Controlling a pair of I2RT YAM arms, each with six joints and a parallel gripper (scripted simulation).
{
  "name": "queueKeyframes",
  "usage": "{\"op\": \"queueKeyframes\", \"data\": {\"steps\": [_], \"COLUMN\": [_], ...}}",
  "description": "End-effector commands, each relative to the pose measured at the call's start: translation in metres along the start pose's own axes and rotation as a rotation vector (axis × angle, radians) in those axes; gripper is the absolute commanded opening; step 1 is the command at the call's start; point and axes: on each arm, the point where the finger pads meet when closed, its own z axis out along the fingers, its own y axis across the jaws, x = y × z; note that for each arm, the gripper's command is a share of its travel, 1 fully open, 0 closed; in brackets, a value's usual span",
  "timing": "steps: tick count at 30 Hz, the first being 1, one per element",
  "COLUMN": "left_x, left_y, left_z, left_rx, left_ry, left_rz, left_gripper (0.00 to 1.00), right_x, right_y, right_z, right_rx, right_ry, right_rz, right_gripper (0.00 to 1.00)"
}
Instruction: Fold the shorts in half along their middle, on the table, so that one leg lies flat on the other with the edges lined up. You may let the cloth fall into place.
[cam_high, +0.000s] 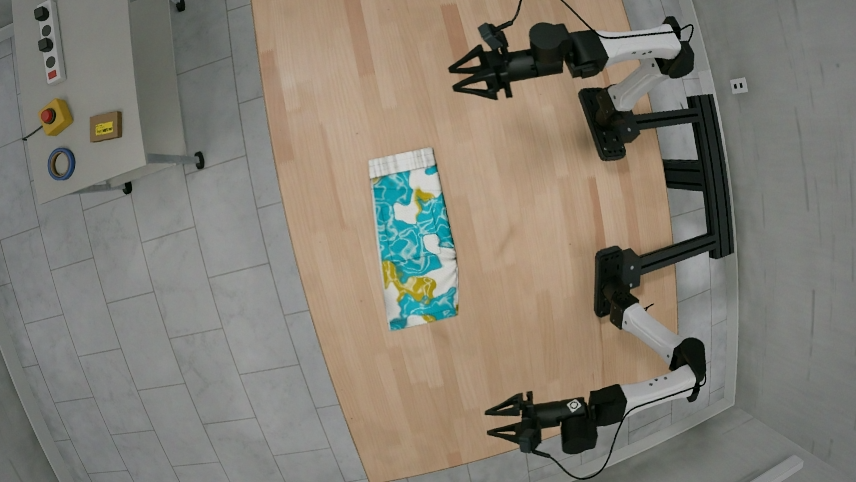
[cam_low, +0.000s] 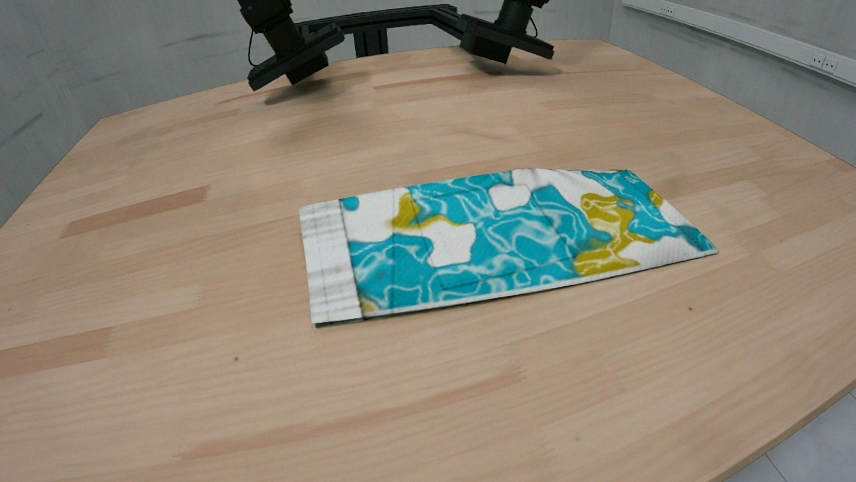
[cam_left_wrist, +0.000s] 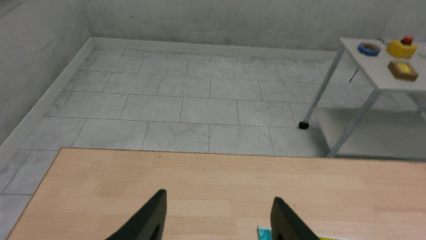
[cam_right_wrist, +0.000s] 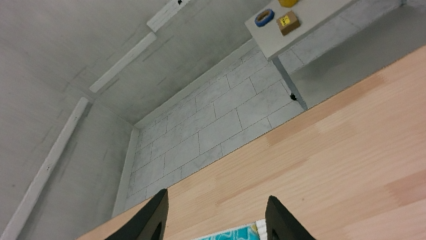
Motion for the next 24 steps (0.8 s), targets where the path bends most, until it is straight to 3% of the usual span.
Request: {"op": "queueKeyframes", "data": {"steps": [1,7,11,24], "left_x": [-0.037,-0.051,-0.051,-0.066], "left_y": [0.013,0.024,0.026,0.034], "left_z": [-0.029,-0.067,-0.074,-0.093], "left_rx": [-0.017,-0.013,-0.011,-0.03], "left_ry": [-0.173,-0.298,-0.317,-0.366], "left_rz": [-0.151,-0.307,-0.337,-0.317], "left_gripper": [0.54,0.54,0.54,0.54], "right_x": [-0.03,-0.048,-0.048,-0.07], "right_y": [0.008,0.008,0.007,0.009], "right_z": [-0.028,-0.066,-0.073,-0.094], "right_rx": [-0.073,-0.096,-0.096,-0.081], "right_ry": [-0.13,-0.254,-0.274,-0.336], "right_rz": [-0.155,-0.333,-0.369,-0.334], "right_gripper": [0.54,0.54,0.54,0.54]}}
